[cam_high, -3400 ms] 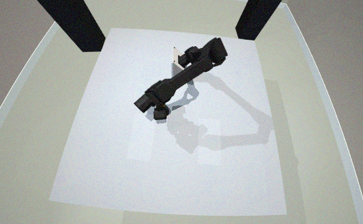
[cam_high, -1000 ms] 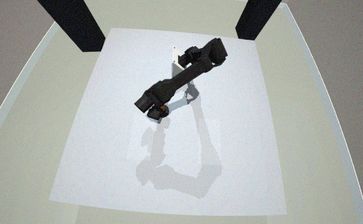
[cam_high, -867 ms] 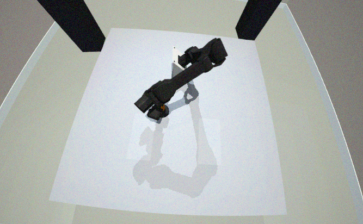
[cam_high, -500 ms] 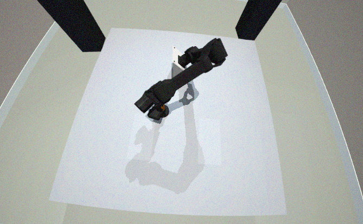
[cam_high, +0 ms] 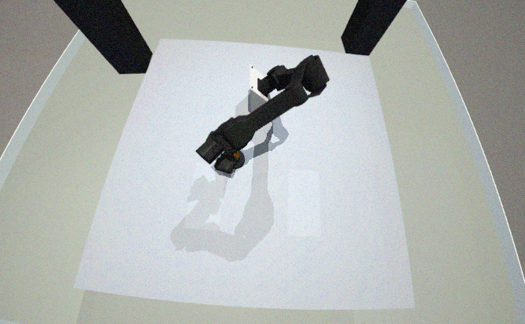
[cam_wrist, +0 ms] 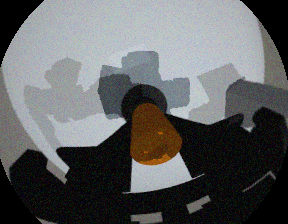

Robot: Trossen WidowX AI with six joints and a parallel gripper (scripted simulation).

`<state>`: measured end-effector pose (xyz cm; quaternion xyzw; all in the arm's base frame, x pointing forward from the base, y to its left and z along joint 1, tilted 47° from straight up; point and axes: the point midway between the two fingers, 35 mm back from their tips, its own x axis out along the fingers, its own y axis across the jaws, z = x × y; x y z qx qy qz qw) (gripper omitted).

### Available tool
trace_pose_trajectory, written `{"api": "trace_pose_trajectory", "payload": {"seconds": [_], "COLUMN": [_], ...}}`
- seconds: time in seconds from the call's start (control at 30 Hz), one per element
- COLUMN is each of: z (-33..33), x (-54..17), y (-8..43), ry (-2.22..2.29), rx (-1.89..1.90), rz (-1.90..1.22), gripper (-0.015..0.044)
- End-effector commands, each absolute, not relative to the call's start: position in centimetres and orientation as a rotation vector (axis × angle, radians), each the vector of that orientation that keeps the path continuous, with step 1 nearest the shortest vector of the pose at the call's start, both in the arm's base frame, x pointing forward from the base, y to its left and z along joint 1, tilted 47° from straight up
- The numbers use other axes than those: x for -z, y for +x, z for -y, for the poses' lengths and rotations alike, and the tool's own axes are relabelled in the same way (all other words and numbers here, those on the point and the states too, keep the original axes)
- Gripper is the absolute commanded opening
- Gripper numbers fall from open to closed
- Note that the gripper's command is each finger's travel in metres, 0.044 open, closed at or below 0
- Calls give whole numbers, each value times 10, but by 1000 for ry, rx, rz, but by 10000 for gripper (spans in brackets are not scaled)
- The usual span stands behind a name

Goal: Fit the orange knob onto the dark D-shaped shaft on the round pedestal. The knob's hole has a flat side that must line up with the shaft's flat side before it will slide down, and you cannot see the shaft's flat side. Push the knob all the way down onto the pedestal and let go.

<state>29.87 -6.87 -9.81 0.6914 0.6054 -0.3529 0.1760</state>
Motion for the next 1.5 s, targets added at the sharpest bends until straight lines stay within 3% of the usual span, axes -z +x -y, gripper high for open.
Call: {"api": "trace_pose_trajectory", "payload": {"seconds": [0.0, 0.43, 1.0, 1.2, 1.47], "z": [66, 64, 64, 66, 133], "x": [100, 103, 103, 101, 37], "y": [298, 298, 298, 299, 296], "ry": [1970, 1958, 1958, 1958, 1955], "rx": [1000, 998, 998, 999, 1004], "rz": [-1712, -1714, -1714, -1713, -1711], "gripper": [0, 0, 440, 440, 440]}}
